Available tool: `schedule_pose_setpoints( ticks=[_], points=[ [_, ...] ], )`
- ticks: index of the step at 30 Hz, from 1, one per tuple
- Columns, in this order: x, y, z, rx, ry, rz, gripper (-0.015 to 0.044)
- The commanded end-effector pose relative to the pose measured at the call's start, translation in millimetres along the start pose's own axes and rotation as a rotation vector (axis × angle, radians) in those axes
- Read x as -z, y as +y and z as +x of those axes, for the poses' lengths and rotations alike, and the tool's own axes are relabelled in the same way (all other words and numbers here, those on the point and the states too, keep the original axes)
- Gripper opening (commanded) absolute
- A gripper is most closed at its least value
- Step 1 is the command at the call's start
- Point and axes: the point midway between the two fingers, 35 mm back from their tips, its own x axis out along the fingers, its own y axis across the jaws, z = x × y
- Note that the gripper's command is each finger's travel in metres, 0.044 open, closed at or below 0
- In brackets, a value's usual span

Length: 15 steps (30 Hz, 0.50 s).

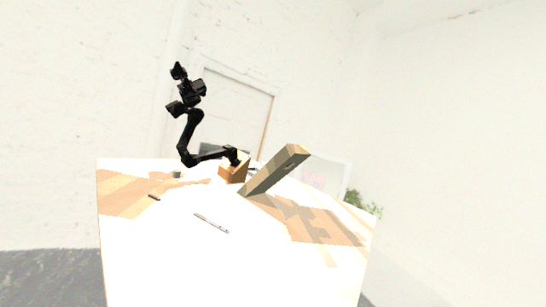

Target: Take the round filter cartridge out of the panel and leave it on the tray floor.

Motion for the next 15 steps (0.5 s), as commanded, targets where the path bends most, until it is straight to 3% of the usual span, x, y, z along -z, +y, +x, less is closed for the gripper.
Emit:
schedule_pose_setpoints(
  ticks=[1, 11, 15],
  points=[
    [-2.9, -0.6, 0.1, 0.000, -0.006, -0.024, 0.0374],
    [-154.1, 7.6, -6.8, 0.119, -0.347, -1.376, 0.0111],
    [-196.6, 26.1, -14.1, 0.224, -0.457, -1.806, 0.0092]
  ],
)
